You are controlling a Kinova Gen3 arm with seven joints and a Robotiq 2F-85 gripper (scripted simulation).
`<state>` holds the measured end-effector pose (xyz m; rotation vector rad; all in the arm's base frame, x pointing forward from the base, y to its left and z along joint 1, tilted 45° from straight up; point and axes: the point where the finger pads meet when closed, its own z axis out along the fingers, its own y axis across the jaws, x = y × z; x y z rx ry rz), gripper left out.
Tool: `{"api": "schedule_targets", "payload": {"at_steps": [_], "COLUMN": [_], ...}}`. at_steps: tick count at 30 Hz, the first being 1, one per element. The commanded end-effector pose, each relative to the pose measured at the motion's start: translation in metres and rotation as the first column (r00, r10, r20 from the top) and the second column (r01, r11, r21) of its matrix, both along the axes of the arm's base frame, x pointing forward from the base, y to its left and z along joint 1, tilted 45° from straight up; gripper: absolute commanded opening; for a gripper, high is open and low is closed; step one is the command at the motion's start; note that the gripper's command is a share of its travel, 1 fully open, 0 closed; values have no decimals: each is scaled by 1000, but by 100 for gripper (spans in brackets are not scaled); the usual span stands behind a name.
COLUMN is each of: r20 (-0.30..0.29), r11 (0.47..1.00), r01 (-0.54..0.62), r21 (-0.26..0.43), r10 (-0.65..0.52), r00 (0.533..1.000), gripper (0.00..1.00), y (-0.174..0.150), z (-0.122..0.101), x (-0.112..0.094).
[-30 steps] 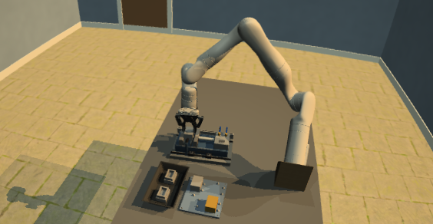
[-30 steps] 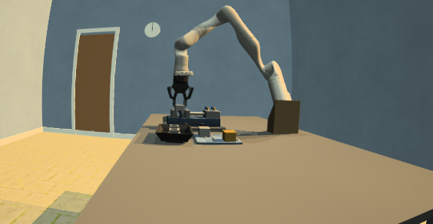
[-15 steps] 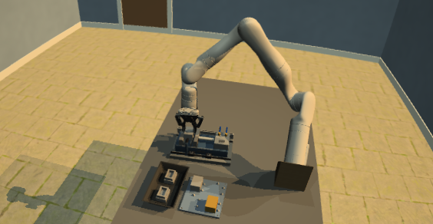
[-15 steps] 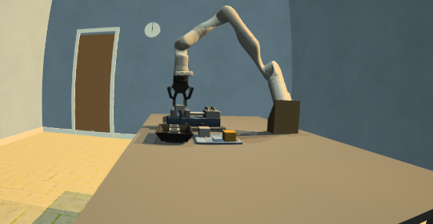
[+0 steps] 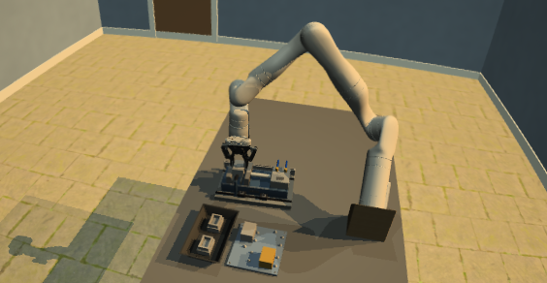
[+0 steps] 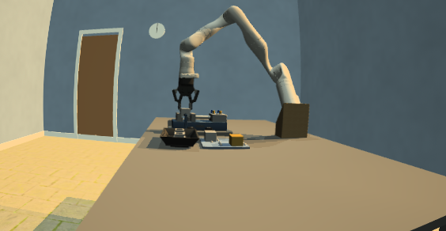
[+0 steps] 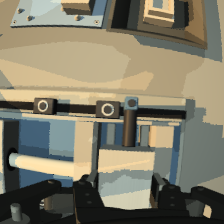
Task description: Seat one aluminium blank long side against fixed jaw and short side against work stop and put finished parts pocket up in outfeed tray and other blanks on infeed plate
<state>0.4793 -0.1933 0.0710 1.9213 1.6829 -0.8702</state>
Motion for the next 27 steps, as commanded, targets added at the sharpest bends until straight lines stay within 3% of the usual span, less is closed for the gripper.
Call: {"api": "schedule_targets", "payload": {"at_steps": [1, 27], "r20": [1, 1], "r11": [1000, 1000], "r01": [-2, -2], "r21": [0, 0], "r10": [2, 2], "r00": [1000, 1000], "gripper": [0, 0], "y": [1, -1], "z": [0, -1], "x": [1, 0]}}
